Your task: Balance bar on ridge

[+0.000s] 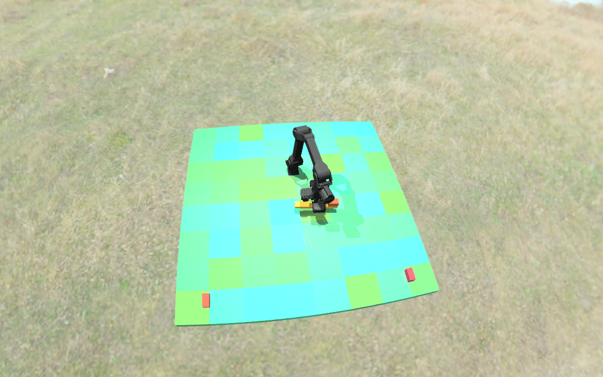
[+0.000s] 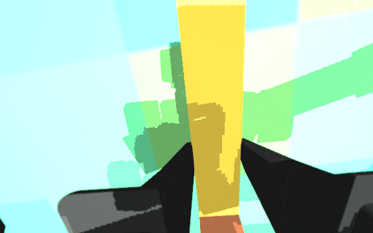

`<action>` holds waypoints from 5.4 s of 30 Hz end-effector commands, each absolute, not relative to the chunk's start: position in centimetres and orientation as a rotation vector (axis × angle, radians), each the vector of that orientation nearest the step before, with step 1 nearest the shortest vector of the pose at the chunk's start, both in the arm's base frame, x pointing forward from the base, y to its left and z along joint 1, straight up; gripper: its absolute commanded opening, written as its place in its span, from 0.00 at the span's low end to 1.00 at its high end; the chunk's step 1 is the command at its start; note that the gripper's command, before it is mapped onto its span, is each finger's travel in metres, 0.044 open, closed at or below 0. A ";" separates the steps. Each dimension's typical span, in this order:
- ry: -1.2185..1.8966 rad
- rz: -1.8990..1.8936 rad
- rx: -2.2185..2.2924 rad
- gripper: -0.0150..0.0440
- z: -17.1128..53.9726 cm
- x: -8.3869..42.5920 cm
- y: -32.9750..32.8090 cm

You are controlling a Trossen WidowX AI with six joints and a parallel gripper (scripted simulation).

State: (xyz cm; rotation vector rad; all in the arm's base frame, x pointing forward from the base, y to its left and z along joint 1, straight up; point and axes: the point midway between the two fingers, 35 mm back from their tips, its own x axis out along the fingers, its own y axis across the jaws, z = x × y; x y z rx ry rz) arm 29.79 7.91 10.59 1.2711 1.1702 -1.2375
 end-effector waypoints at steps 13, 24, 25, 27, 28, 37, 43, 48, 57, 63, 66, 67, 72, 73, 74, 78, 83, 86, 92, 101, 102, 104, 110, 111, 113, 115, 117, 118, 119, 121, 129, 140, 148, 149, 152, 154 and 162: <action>1.035 -1.408 1.456 0.25 9.9 27.7 7.6; 1.034 -1.410 1.458 0.25 9.7 27.6 7.6; 1.034 -1.410 1.458 0.25 9.7 27.6 7.6; 1.034 -1.410 1.458 0.25 9.6 27.6 7.6; 1.034 -1.410 1.458 0.25 9.6 27.6 7.6; 1.034 -1.410 1.458 0.25 9.6 27.6 7.6; 1.034 -1.410 1.458 0.25 9.5 27.6 7.6; 1.034 -1.410 1.458 0.25 9.5 27.6 7.6; 1.034 -1.410 1.458 0.25 9.4 27.6 7.6; 1.034 -1.410 1.458 0.25 9.3 27.6 7.6; 1.034 -1.410 1.458 0.25 9.3 27.6 7.6; 1.034 -1.410 1.458 0.25 9.3 27.6 7.6; 1.034 -1.410 1.458 0.25 9.3 27.6 7.6; 1.034 -1.410 1.458 0.25 9.3 27.6 7.6; 1.034 -1.410 1.458 0.25 9.3 27.6 7.6; 1.034 -1.410 1.458 0.25 9.2 27.6 7.6; 1.034 -1.410 1.458 0.25 9.2 27.5 7.6; 1.034 -1.410 1.458 0.25 9.2 27.5 7.6; 1.034 -1.410 1.457 0.25 9.1 27.5 7.6; 1.034 -1.410 1.457 0.25 9.0 27.5 7.6; 1.034 -1.410 1.457 0.25 9.0 27.5 7.6; 1.034 -1.410 1.457 0.25 9.0 27.5 7.6; 1.034 -1.410 1.457 0.25 8.9 27.5 7.6; 1.034 -1.410 1.457 0.25 8.9 27.5 7.6; 1.034 -1.410 1.457 0.25 8.9 27.5 7.6; 1.034 -1.410 1.457 0.25 8.9 27.5 7.6; 1.034 -1.410 1.457 0.25 8.9 27.5 7.6; 1.034 -1.410 1.457 0.25 8.9 27.5 7.6; 1.034 -1.410 1.457 0.25 8.9 27.5 7.6; 1.034 -1.410 1.457 0.25 8.9 27.5 7.6; 1.034 -1.410 1.457 0.25 8.8 27.5 7.6; 1.034 -1.410 1.457 0.25 8.7 27.5 7.6; 1.034 -1.410 1.457 0.25 8.6 27.5 7.6; 1.034 -1.410 1.457 0.25 8.6 27.5 7.6; 1.034 -1.410 1.457 0.25 8.7 27.5 7.6; 1.034 -1.410 1.457 0.25 8.8 27.5 7.6; 1.034 -1.410 1.457 0.25 8.8 27.5 7.5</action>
